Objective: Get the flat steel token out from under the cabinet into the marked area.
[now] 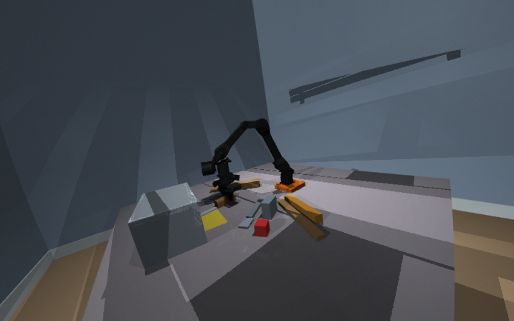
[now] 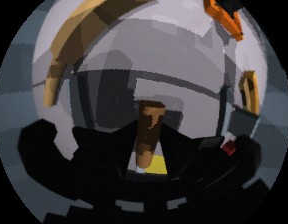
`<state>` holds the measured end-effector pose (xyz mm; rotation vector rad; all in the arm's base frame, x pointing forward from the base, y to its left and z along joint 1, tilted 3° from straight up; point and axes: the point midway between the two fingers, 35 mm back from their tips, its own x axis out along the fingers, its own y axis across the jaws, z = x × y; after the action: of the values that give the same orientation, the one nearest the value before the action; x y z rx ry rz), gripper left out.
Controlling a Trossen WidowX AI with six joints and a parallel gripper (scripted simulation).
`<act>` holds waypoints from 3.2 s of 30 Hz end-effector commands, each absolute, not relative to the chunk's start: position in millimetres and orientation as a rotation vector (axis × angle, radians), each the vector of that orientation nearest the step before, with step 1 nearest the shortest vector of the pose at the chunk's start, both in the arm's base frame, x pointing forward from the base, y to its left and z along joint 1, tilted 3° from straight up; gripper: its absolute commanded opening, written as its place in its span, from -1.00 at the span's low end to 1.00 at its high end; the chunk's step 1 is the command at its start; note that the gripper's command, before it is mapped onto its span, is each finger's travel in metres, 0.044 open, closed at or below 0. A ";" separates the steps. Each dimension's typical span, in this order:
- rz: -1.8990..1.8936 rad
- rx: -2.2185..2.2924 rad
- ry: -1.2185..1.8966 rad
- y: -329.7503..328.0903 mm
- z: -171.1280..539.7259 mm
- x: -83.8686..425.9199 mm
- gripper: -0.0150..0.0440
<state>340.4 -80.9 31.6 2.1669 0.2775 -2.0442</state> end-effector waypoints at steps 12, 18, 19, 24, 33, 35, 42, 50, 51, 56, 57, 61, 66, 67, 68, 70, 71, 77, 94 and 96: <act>-2.048 2.164 0.279 -86.0 29.5 321.6 -0.49; -2.048 2.163 0.279 -87.8 29.0 314.7 -0.49; -2.048 2.163 0.279 -88.1 28.9 313.5 -0.49; -2.049 2.162 0.279 -89.7 28.5 307.5 -0.49; -2.049 2.162 0.278 -92.5 27.7 296.6 -0.49; -2.050 2.161 0.278 -93.2 27.5 294.1 -0.49; -2.050 2.161 0.278 -95.5 26.9 285.1 -0.49; -2.051 2.160 0.278 -98.4 26.2 274.6 -0.49; -2.051 2.160 0.278 -98.8 26.1 273.2 -0.49; -2.052 2.159 0.278 -100.6 25.6 266.5 -0.49; -2.052 2.159 0.278 -101.0 25.5 265.1 -0.49; -2.052 2.159 0.278 -102.5 25.2 259.6 -0.49; -2.053 2.158 0.278 -104.5 24.7 252.4 -0.49; -2.053 2.158 0.278 -104.9 24.6 250.9 -0.49; -2.053 2.158 0.278 -105.4 24.5 249.5 -0.49; -2.053 2.158 0.278 -106.2 24.3 246.6 -0.49; -2.053 2.157 0.278 -106.6 24.3 245.2 -0.49; -2.054 2.157 0.277 -109.1 23.7 236.3 -0.49; -2.052 2.159 0.276 -117.0 25.2 230.5 -0.49; -2.052 2.158 0.276 -119.0 25.5 229.8 -0.49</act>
<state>231.1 -114.7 24.7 2.1598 0.2818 -2.0493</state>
